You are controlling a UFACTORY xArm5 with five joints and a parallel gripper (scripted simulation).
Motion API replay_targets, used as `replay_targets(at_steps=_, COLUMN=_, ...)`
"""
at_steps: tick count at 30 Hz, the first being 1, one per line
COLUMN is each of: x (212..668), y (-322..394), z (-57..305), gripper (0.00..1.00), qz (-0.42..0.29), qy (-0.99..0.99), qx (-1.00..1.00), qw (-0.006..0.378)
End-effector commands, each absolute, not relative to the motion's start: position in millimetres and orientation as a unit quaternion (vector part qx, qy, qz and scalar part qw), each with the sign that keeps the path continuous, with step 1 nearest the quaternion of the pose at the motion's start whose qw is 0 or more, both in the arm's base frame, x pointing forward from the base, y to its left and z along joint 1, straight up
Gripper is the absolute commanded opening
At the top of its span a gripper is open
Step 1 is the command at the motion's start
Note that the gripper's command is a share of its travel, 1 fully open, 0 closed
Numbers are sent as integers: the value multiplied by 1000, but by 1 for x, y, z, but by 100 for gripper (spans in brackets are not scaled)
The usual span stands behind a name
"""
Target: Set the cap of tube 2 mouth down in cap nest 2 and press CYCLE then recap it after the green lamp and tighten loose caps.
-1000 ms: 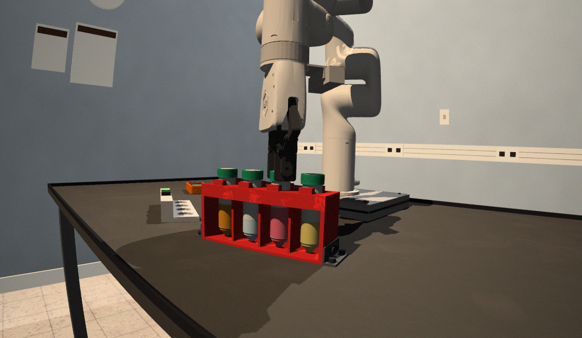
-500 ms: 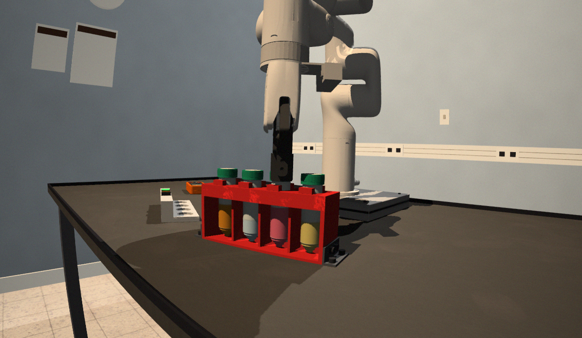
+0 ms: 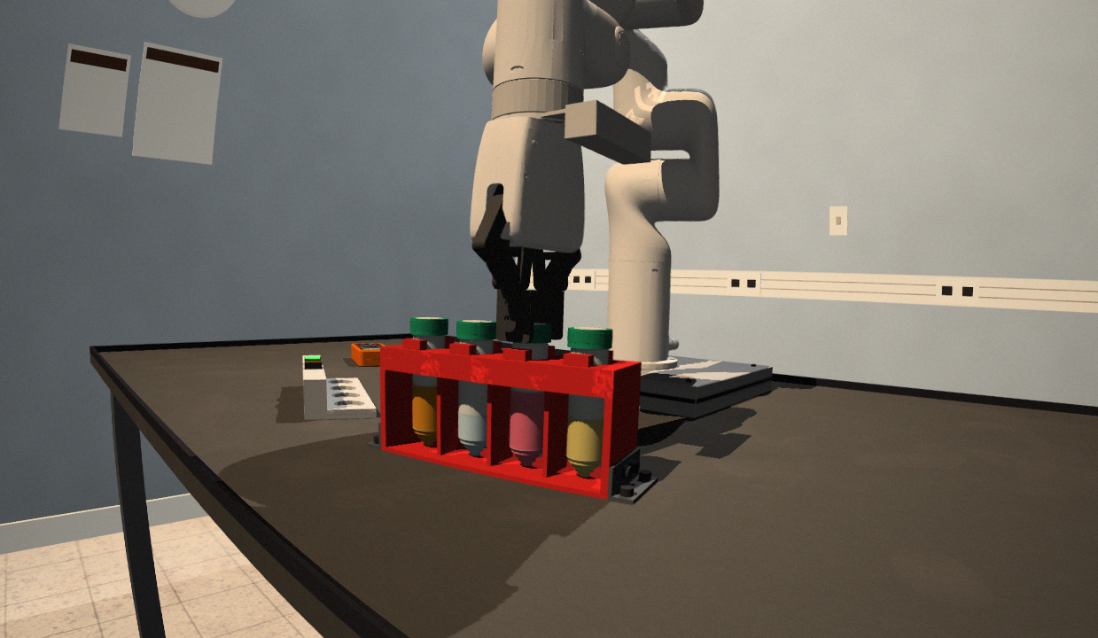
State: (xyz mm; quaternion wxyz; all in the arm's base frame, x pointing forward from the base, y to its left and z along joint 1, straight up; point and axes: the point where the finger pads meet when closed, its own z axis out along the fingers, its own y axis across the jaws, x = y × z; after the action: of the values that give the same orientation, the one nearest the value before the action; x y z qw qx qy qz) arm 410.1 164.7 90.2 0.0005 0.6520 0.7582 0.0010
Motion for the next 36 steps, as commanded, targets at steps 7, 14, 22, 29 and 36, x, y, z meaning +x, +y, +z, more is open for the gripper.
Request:
replay_targets(at_steps=7, x=411, y=165, z=91, gripper=0, qz=3, qy=548, qx=837, qw=1)
replay_targets(at_steps=14, x=411, y=165, z=91, gripper=0, qz=3, qy=495, qx=869, qw=0)
replay_targets(at_steps=22, x=411, y=165, z=91, gripper=46, qz=3, qy=495, qx=869, qw=0)
replay_targets(at_steps=29, x=411, y=165, z=91, gripper=46, qz=3, qy=495, qx=869, qw=0)
replay_targets(at_steps=36, x=411, y=165, z=91, gripper=46, qz=3, qy=648, qx=762, qw=1)
